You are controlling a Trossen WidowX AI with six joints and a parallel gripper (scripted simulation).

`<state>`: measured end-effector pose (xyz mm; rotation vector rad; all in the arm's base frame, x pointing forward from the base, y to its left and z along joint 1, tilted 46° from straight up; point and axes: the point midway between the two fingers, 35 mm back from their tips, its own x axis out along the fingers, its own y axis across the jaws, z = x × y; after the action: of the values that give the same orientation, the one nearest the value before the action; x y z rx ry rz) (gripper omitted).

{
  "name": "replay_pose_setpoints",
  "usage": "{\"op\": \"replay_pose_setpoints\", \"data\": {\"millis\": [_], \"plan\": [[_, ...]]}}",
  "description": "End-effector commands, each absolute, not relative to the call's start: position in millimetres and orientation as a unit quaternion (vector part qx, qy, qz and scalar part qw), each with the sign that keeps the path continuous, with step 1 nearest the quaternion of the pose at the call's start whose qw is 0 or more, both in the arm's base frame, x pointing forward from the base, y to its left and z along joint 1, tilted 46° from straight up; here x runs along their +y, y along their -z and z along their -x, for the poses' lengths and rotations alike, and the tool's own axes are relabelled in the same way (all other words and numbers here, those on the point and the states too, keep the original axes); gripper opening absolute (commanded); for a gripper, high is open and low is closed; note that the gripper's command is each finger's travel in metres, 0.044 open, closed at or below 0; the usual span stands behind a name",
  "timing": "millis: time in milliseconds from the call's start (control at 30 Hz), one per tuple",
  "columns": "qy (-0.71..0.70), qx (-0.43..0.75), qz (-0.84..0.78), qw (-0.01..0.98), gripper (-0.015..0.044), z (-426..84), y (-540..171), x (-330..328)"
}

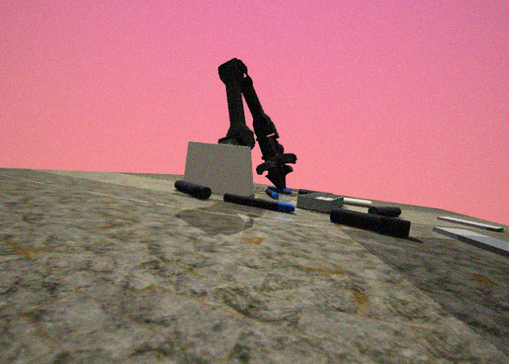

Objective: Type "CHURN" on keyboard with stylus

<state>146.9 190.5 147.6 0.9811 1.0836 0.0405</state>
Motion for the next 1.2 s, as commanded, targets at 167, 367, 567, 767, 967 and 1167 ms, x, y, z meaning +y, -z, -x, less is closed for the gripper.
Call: {"op": "replay_pose_setpoints", "data": {"millis": [167,367,567,767,967,1167], "plan": [[-0.019,0.495,-0.447,0.745,0.0,-145.6,-171.8,166.1],[-0.019,0.495,-0.446,0.745,0.0,-143.1,-181.2,154.9],[-0.021,0.493,-0.427,0.758,0.0,-147.0,-178.1,155.6],[-0.036,0.49,-0.344,0.8,0.0,-158.3,-176.9,150.4],[-0.051,0.488,-0.257,0.833,0.0,-169.9,-176.0,144.7],[-0.065,0.488,-0.167,0.854,0.0,-181.7,-174.5,138.2]]}}
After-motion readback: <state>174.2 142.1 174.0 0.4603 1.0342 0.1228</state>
